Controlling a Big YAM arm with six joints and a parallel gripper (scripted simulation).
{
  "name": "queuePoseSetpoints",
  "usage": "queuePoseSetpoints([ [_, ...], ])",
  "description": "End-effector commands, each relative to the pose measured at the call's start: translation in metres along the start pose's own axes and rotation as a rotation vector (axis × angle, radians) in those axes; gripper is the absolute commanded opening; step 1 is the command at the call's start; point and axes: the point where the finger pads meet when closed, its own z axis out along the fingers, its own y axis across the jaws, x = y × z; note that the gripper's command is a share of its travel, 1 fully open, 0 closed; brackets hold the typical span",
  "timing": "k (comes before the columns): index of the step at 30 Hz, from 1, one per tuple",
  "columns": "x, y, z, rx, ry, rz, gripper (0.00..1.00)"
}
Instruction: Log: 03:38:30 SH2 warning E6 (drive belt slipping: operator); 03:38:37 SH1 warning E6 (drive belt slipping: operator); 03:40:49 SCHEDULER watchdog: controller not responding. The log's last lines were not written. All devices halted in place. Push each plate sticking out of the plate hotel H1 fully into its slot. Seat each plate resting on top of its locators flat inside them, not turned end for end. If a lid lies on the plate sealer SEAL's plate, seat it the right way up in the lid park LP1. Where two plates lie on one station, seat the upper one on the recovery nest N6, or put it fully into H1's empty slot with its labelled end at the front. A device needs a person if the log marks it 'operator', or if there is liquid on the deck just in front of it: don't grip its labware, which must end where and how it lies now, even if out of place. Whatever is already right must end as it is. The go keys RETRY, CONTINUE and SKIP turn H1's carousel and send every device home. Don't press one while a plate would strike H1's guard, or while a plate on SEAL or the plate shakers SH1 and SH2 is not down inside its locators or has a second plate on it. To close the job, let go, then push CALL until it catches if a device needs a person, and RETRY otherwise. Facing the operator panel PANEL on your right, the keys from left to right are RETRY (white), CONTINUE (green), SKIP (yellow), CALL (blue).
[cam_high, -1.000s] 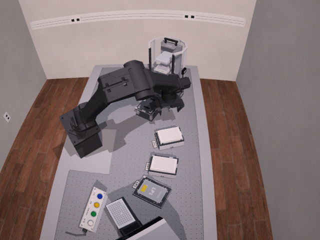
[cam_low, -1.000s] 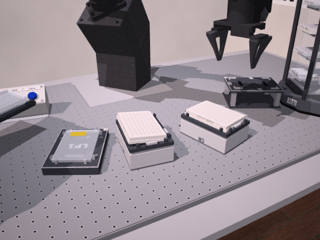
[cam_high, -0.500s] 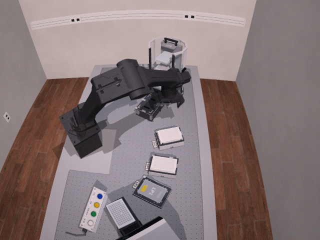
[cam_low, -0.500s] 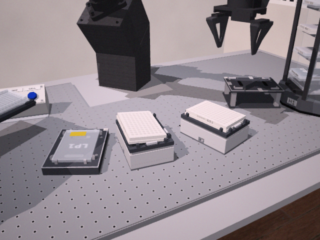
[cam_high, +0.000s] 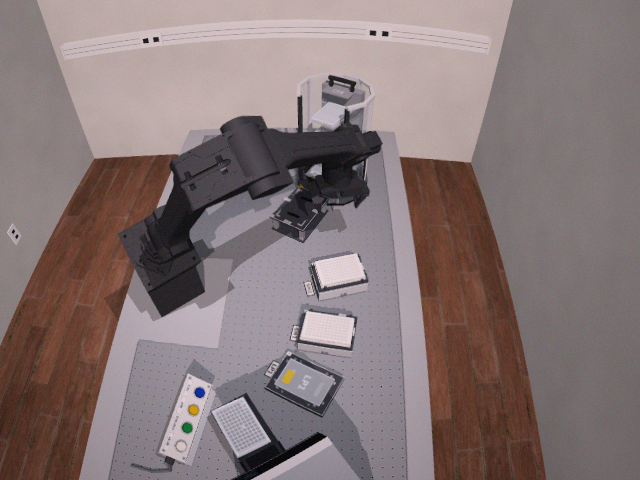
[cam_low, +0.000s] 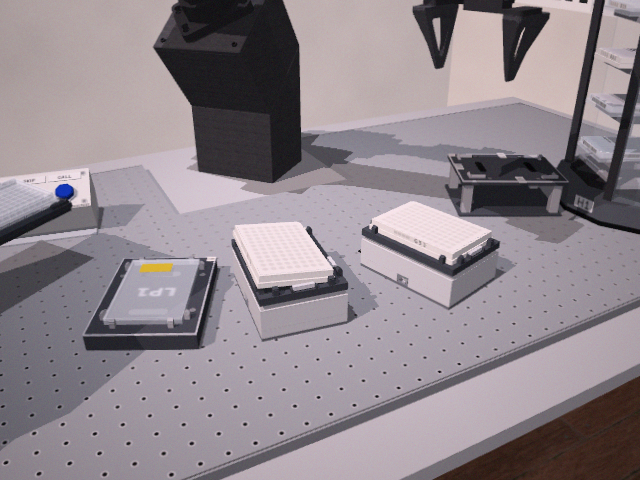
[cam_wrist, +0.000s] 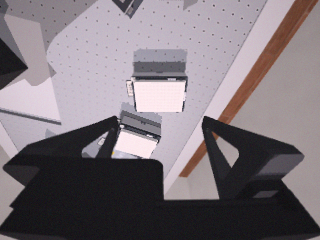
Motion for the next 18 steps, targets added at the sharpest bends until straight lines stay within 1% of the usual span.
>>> queuePoseSetpoints([
  [1,-0.001,-0.020,-0.030,0.044,-0.014,0.029,1.00],
  [4,-0.004,-0.018,-0.033,0.033,-0.011,0.021,1.00],
  [6,-0.001,-0.020,-0.044,0.044,-0.016,0.030,1.00],
  [8,-0.001,-0.020,-0.044,0.044,-0.016,0.030,1.00],
  [9,0.004,-0.008,-0.024,-0.008,0.007,0.027,1.00],
  [10,0.000,-0.018,-0.039,0.023,-0.006,0.030,1.00],
  [11,-0.003,-0.019,-0.049,0.039,-0.014,0.026,1.00],
  [12,-0.001,-0.019,-0.055,0.044,-0.017,0.030,1.00],
  [18,-0.002,-0.018,-0.069,0.040,-0.017,0.028,1.00],
])
